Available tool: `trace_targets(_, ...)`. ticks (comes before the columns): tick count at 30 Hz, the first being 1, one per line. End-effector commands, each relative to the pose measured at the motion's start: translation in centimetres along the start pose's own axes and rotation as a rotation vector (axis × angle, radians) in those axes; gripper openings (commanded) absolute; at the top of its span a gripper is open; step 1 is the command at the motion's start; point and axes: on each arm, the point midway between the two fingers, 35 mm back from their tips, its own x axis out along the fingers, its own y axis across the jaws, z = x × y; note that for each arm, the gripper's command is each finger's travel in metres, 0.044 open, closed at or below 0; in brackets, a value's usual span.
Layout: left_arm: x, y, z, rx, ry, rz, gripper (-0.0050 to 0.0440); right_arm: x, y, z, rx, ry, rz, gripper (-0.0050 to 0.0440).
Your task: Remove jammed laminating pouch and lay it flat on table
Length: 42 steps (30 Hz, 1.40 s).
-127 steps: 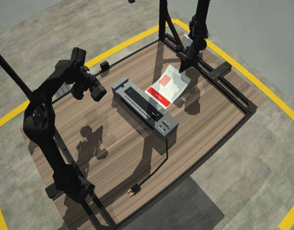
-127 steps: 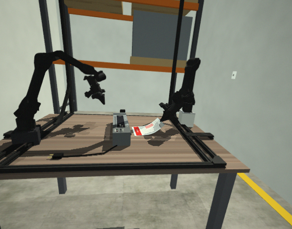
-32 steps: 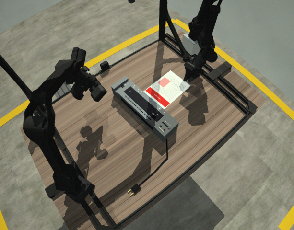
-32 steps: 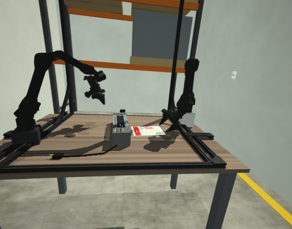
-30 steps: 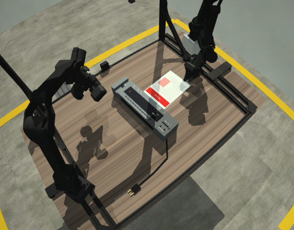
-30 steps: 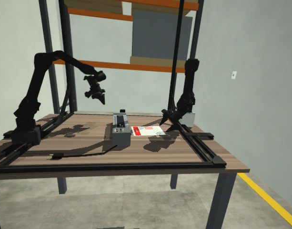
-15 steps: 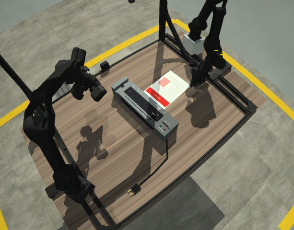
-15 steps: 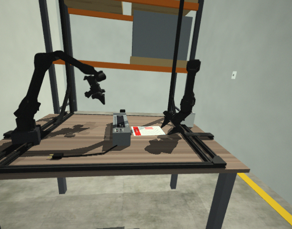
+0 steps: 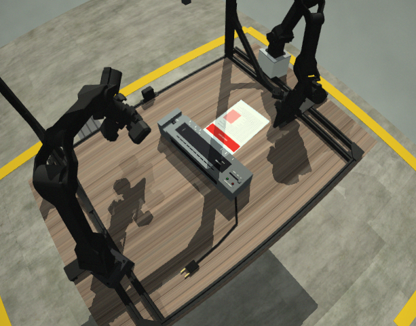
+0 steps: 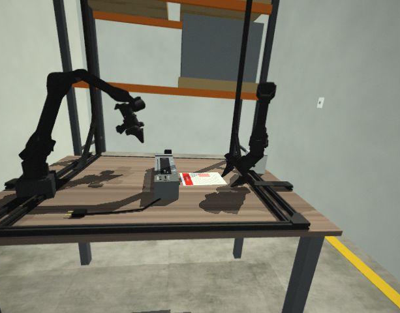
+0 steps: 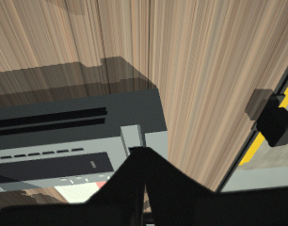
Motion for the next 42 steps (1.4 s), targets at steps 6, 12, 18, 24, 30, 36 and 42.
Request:
trace_targets(6,-1.1,2.6,0.0,0.009,0.007,0.008,0.0338,-0.8,-0.2,-0.5,0.008,0.017,-0.017,-0.0050)
trace_targets(12,-2.0,4.8,-0.1,0.010,0.006,0.008,0.0338,-0.8,-0.2,-0.5,0.008,0.017,-0.017,-0.0050)
trace_targets(18,-2.0,4.7,0.3,0.005,-0.004,0.005,0.0338,-0.8,-0.2,-0.5,0.008,0.017,-0.017,-0.0050)
trace_targets(24,-2.8,6.9,0.1,0.007,-0.002,0.007,0.0338,-0.8,-0.2,-0.5,0.008,0.017,-0.017,-0.0050)
trace_targets(30,-3.7,9.1,-0.1,0.009,0.000,0.008,0.0338,-0.8,-0.2,-0.5,0.008,0.017,-0.017,-0.0050)
trace_targets(36,-3.7,9.0,0.2,0.005,-0.008,0.005,0.0338,-0.8,-0.2,-0.5,0.008,0.017,-0.017,-0.0050)
trace_targets(42,-4.5,11.1,-0.1,0.010,-0.003,0.008,0.0338,-0.8,-0.2,-0.5,0.008,0.017,-0.017,-0.0050)
